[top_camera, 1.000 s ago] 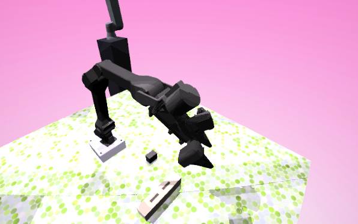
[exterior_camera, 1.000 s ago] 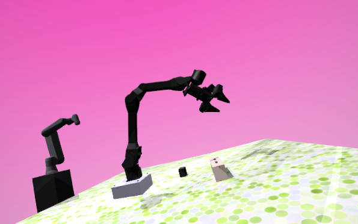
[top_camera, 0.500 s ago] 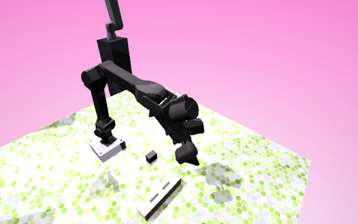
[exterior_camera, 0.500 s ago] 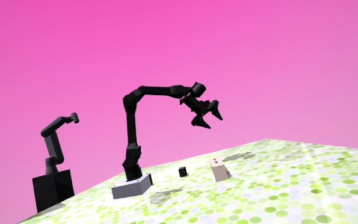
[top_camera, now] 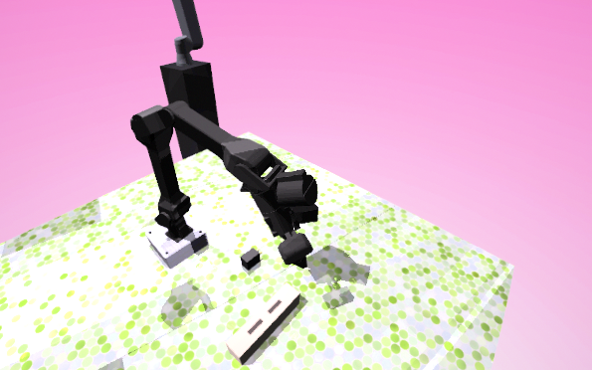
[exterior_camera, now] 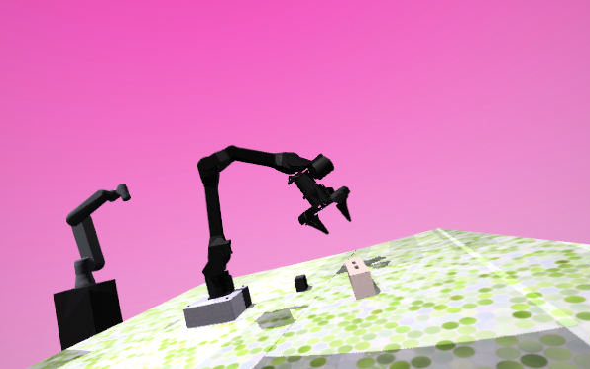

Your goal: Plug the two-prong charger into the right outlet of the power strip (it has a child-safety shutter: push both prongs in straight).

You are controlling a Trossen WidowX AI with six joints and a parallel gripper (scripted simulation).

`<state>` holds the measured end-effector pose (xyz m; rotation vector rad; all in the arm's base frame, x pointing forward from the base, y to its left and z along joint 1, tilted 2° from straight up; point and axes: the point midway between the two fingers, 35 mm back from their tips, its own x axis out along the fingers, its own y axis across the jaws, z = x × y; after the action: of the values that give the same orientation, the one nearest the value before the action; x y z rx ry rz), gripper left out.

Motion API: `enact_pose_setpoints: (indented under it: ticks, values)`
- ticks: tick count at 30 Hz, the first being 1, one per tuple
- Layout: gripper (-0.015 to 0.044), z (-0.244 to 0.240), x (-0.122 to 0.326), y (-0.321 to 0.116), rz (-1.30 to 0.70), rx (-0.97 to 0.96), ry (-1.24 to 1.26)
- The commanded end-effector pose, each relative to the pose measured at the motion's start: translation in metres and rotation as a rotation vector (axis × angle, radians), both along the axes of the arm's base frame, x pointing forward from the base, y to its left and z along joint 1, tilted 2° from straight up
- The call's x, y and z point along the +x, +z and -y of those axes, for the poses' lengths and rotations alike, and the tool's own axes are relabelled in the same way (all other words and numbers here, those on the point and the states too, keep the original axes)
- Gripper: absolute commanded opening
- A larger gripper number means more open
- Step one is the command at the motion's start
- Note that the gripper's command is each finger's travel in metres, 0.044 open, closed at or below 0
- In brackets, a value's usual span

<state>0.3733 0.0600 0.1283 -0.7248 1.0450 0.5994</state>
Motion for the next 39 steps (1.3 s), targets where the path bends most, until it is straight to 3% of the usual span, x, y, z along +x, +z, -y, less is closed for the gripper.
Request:
enact_pose_setpoints:
  ticks: [1,26,39]
  values:
    - [0.044,-0.003,-0.021,-0.013,-0.055,-0.041,0.06]
    - [0.044,-0.003,-0.142,-0.079,-0.396,-0.249,0.436]
    - [0.044,-0.003,-0.145,-0.091,-0.405,-0.254,0.446]
